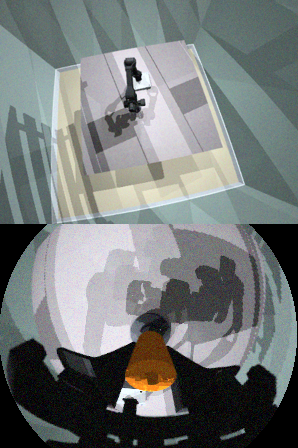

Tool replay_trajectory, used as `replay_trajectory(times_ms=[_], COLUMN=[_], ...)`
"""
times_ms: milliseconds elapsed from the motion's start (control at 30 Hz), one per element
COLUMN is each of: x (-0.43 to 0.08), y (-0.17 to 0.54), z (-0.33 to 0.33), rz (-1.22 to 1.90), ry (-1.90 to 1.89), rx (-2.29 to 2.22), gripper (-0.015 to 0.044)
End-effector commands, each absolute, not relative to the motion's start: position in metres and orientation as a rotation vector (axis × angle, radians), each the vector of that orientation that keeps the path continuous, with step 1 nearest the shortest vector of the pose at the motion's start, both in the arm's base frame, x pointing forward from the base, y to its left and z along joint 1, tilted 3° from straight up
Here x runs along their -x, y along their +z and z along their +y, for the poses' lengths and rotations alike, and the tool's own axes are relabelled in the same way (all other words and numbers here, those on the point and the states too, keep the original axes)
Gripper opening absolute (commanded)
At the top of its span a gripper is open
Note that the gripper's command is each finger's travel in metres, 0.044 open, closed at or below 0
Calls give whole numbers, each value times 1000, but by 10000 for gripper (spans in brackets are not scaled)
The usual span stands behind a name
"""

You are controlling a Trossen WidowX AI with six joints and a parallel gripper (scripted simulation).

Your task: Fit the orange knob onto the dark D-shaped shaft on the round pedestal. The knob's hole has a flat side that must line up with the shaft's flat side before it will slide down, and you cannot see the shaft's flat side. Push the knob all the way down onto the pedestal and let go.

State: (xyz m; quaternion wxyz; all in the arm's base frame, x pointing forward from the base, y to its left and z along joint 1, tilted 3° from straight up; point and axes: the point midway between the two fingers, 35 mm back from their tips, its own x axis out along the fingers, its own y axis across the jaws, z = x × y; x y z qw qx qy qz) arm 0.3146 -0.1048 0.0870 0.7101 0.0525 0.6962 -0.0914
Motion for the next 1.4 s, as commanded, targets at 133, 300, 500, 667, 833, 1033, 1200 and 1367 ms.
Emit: replay_trajectory(times_ms=[133, 300, 500, 667, 833, 1033, 1200, 1367], x=[-314, -314, -314, -314, -314, -315, -315, -314], y=[85, 85, 84, 84, 86, 89, 88, 86], z=[-105, -105, -105, -105, -104, -105, -105, -105], rz=[1545, 1545, 1545, 1545, 1545, 1547, 1557, 1557], ry=[-203, -203, -203, -203, -203, -183, -48, -40], rx=[-114, -114, -114, -114, -114, -94, 43, 51], gripper=[0, 0, 0, 0, 0, 0, 0, 0])
